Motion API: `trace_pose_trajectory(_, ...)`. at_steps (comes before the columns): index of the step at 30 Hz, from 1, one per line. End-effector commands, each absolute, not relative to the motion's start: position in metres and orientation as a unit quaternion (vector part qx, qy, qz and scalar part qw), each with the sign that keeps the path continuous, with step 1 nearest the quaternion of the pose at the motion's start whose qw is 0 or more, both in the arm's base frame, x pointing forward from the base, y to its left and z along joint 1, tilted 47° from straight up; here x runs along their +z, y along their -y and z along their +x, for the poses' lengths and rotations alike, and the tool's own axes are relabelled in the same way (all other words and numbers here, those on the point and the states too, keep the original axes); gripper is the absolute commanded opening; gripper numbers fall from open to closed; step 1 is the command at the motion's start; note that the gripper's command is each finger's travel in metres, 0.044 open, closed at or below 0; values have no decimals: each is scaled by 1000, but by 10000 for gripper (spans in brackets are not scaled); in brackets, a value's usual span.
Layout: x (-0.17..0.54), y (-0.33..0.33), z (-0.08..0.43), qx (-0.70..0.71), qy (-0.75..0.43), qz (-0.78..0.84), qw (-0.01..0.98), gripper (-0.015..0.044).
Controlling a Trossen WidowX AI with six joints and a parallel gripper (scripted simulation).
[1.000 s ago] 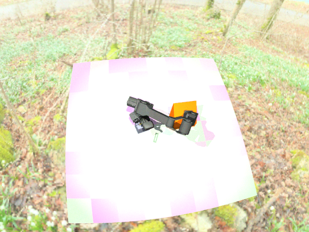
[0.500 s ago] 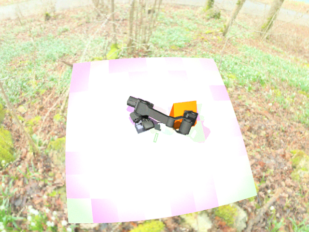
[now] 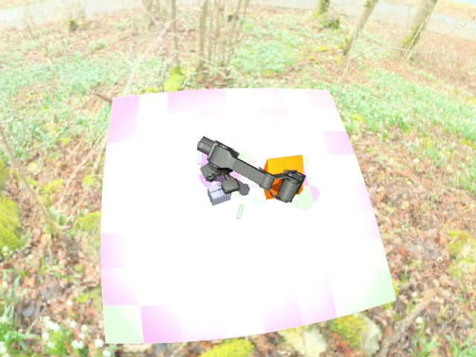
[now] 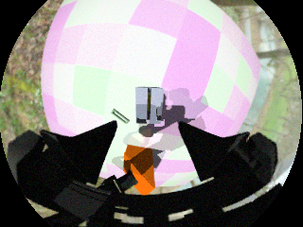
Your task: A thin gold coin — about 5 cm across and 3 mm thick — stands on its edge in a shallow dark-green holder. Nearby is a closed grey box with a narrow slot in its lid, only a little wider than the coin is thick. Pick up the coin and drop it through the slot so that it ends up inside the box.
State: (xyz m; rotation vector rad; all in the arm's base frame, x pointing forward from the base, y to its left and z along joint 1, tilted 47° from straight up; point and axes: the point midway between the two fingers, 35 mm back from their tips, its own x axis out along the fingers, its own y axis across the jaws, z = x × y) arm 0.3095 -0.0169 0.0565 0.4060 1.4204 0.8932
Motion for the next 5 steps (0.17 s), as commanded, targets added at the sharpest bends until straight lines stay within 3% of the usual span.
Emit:
trace_pose_trajectory(1,61,20,309,395,-626,175,649,440)
trace_pose_trajectory(5,61,20,309,395,-626,175,649,440)
